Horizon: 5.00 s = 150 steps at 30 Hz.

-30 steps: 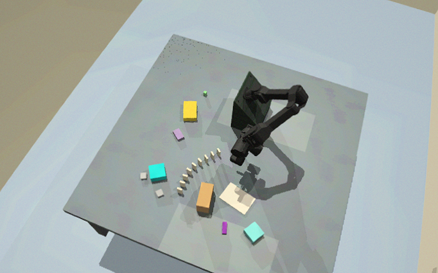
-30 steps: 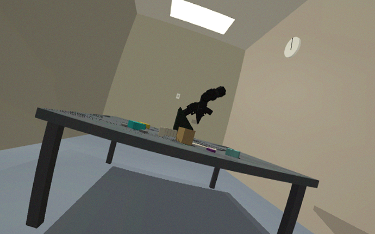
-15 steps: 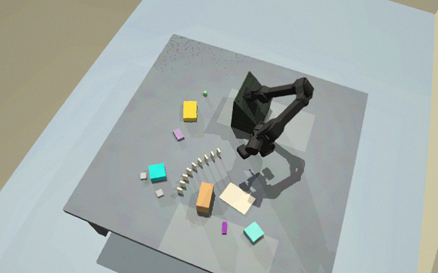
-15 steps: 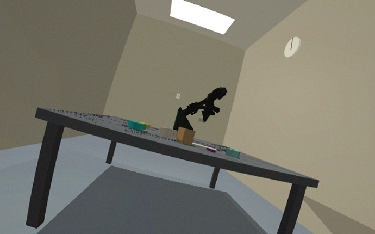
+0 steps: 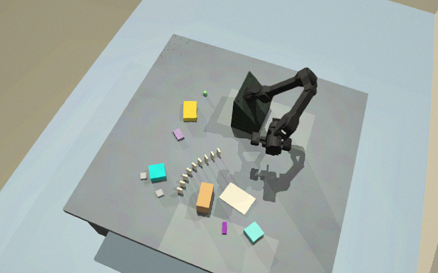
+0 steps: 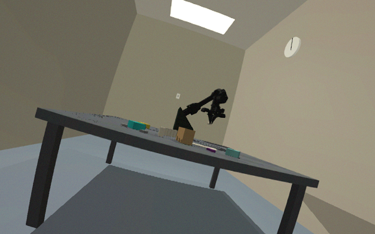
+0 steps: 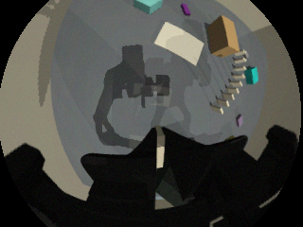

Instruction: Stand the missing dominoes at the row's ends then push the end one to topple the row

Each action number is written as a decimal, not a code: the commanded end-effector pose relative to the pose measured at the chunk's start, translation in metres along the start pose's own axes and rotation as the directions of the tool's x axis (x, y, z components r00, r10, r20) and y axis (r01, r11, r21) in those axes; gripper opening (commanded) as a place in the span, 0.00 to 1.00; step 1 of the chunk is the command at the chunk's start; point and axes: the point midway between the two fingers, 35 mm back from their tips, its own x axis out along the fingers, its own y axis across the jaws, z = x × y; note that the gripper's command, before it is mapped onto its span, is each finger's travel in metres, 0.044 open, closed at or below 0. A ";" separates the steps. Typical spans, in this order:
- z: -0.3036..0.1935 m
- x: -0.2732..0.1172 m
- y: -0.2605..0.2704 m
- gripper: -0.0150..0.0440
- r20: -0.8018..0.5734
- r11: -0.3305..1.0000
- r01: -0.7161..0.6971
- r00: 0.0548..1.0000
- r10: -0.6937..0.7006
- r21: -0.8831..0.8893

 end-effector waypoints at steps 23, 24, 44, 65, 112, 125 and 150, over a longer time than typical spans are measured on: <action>-0.024 0.039 -0.009 0.29 0.033 0.922 0.266 0.958 -0.286 0.283; -0.024 0.041 -0.010 0.29 0.041 0.917 0.283 0.951 -0.306 0.281; -0.013 0.073 -0.026 0.29 0.330 0.820 0.489 0.754 -0.569 0.296; -0.012 0.075 -0.006 0.29 0.703 0.827 0.413 0.451 -0.550 0.382; -0.057 0.039 0.031 0.29 0.944 0.944 -0.004 0.020 -0.331 0.331; -0.053 0.069 0.037 0.29 0.944 0.944 -0.003 0.022 -0.331 0.331; -0.052 0.135 0.031 0.29 0.944 0.944 -0.001 0.025 -0.330 0.331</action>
